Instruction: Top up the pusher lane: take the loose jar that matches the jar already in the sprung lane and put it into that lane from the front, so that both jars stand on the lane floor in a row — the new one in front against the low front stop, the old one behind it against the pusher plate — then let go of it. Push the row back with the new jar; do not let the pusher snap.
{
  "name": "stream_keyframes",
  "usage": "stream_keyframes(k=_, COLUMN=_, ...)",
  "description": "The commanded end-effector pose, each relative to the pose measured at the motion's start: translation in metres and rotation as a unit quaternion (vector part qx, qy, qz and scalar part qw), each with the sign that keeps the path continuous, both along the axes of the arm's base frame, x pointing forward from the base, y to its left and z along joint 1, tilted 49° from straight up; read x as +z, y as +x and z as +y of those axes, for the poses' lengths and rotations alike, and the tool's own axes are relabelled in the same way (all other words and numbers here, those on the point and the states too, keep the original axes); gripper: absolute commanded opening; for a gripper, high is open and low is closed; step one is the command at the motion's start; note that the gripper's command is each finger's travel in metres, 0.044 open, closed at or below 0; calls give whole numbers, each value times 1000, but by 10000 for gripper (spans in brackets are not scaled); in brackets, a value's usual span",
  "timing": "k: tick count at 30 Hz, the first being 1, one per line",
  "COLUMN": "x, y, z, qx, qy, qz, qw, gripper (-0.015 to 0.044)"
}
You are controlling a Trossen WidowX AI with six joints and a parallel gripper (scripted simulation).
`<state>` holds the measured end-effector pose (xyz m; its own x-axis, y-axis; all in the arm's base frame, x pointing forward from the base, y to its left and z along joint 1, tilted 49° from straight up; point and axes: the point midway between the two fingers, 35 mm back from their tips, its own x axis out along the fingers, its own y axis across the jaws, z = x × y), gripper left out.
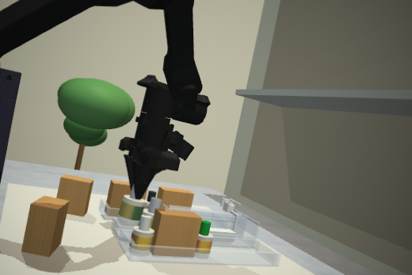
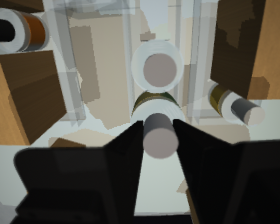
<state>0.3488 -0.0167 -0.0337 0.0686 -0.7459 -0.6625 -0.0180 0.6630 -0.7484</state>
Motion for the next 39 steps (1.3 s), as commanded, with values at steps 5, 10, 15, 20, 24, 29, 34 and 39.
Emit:
stream_keyframes(k=5, x=3, y=10, z=1, qx=3, qy=-2, qz=-14, qw=1000, gripper=0)
stream_keyframes(k=10, x=3, y=10, z=1, qx=3, qy=-2, qz=-14, qw=1000, gripper=0)
stream_keyframes(k=15, x=3, y=11, z=1, qx=3, qy=-2, qz=-14, qw=1000, gripper=0)
stream_keyframes(k=20, x=4, y=12, z=1, qx=3, qy=-2, qz=-14, qw=1000, gripper=0)
stream_keyframes(k=24, x=4, y=12, z=1, qx=3, qy=-2, qz=-14, qw=1000, gripper=0)
stream_keyframes(k=29, x=4, y=13, z=1, qx=3, qy=-2, qz=-14, qw=1000, gripper=0)
stream_keyframes(k=34, x=4, y=13, z=1, qx=3, qy=-2, qz=-14, qw=1000, gripper=0)
stream_keyframes(k=39, x=4, y=14, z=1, qx=3, qy=-2, qz=-14, qw=1000, gripper=0)
